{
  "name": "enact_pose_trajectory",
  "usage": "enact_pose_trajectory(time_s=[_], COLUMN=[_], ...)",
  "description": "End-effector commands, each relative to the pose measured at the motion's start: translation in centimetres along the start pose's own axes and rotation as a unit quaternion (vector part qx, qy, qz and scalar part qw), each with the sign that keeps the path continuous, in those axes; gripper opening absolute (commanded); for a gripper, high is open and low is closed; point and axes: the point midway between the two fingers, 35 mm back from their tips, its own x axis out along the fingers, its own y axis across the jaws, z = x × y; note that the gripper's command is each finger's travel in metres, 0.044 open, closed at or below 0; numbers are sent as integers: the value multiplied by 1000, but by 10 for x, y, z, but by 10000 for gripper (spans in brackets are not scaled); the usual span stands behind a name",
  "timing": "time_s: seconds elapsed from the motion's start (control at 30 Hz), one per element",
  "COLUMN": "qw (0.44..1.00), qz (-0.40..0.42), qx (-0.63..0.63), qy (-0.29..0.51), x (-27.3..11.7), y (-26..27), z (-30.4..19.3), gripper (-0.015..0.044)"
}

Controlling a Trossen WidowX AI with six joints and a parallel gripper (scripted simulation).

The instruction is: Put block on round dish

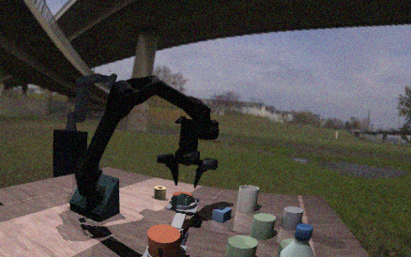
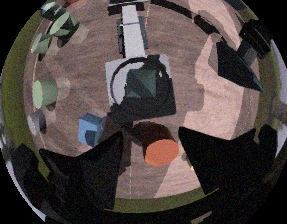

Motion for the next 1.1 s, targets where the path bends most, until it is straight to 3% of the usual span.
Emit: enact_pose_trajectory(time_s=[0.0,1.07], qw=[999,999], qz=[-1,-1], qx=[37,38], qy=[-3,-4], x=[-13,30], y=[8,8], z=[46,47], gripper=[260,260])
